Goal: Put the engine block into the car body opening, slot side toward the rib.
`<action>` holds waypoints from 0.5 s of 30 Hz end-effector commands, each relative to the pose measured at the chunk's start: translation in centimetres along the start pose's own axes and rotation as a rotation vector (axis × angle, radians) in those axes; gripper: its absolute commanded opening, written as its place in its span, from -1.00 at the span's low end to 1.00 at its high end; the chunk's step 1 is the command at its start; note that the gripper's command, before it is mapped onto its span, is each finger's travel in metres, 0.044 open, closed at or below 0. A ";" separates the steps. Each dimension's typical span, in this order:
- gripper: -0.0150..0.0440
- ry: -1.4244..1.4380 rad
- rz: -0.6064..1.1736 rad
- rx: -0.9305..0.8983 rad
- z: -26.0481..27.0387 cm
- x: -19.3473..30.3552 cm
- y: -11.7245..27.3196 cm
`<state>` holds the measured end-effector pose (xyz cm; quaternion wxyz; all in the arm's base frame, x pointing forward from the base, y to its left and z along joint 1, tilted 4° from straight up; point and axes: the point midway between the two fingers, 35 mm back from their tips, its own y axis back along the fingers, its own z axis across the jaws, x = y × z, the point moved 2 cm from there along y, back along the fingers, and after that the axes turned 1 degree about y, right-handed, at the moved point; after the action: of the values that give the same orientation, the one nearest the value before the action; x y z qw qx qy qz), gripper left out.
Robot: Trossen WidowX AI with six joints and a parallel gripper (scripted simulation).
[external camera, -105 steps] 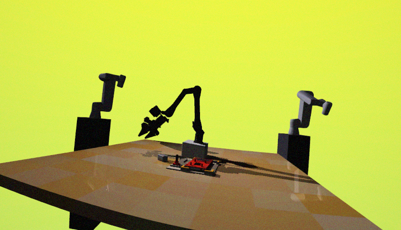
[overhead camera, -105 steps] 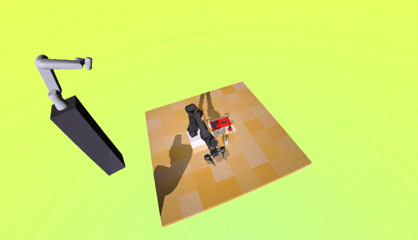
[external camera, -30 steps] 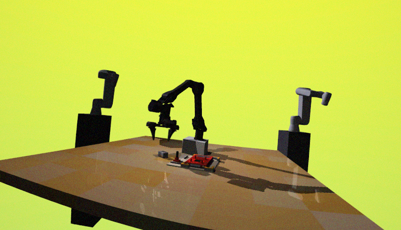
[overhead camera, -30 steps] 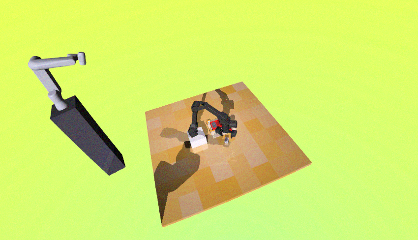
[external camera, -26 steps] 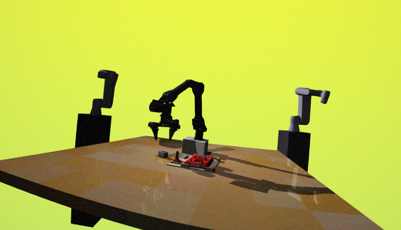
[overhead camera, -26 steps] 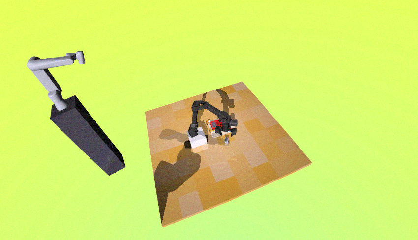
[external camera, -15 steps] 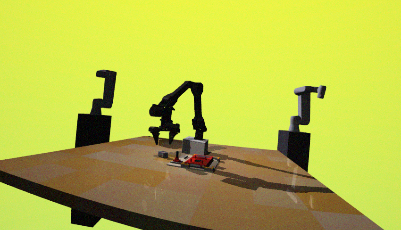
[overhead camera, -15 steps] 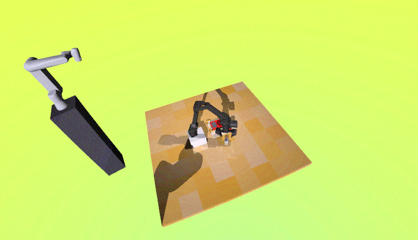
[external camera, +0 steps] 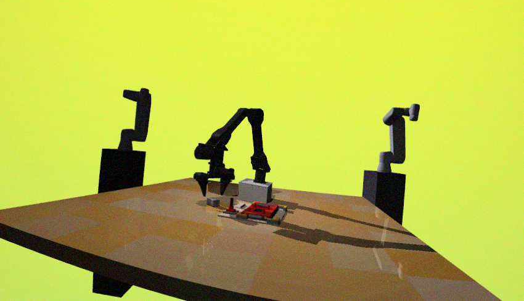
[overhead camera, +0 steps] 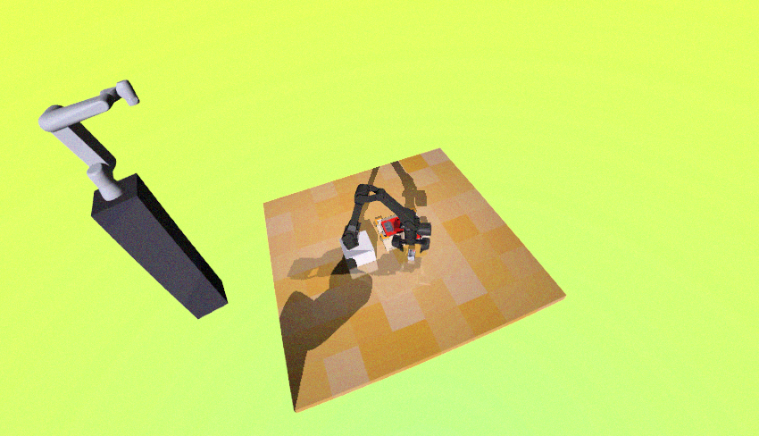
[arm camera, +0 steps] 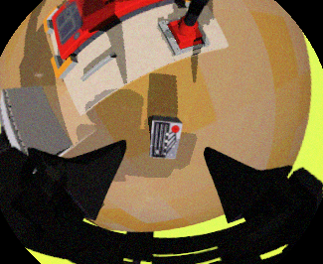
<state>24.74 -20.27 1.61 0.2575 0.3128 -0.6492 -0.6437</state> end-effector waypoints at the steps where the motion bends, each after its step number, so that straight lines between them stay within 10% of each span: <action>1: 1.00 -0.003 -0.004 -0.009 0.1 0.0 -0.8; 12: 1.00 -0.003 -0.004 -0.009 0.2 -0.1 -2.4; 15: 0.73 -0.003 -0.004 -0.009 0.2 -0.1 -2.4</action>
<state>24.82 -20.13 -0.50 0.2595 0.3132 -0.6469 -0.6450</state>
